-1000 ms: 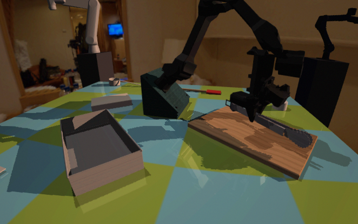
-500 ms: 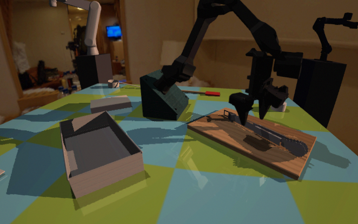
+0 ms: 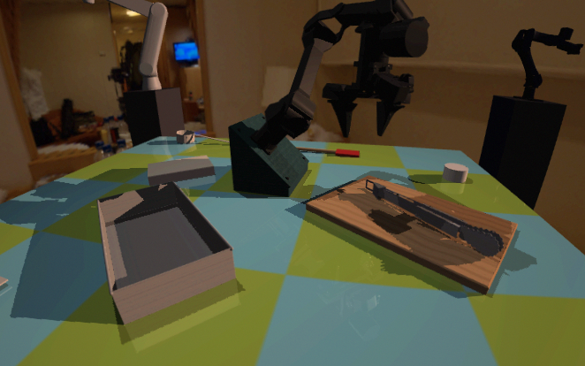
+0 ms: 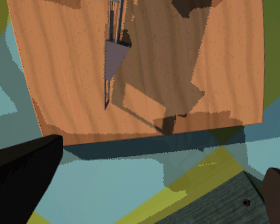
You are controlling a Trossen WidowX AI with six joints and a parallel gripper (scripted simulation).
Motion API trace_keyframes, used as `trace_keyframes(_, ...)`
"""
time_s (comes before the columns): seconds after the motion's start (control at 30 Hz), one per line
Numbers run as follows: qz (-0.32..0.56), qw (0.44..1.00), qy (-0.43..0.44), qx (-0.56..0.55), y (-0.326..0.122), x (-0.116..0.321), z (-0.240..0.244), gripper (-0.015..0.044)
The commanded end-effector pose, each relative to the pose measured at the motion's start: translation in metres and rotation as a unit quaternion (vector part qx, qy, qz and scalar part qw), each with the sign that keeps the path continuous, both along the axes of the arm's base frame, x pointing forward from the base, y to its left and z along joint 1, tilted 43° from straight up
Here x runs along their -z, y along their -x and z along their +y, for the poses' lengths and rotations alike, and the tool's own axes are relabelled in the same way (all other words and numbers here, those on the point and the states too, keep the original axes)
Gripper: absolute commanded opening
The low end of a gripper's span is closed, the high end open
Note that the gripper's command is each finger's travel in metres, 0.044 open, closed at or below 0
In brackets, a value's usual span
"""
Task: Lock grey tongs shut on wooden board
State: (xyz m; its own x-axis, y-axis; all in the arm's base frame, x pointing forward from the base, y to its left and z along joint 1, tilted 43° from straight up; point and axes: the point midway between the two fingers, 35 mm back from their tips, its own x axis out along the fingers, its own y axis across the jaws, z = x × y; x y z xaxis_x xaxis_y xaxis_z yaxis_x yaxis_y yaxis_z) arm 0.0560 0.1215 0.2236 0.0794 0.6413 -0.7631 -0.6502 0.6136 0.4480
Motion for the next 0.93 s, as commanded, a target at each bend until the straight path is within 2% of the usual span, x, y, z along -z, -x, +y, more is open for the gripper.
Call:
trace_keyframes(0.0,0.003,1.000,-0.002,0.003,0.025,0.007,-0.016,0.0440)
trace_keyframes(0.63,-0.015,0.998,0.057,-0.028,0.042,-0.001,-0.033,0.0440)
trace_keyframes(0.9,-0.023,0.999,0.045,-0.009,0.041,-0.013,-0.044,0.0440)
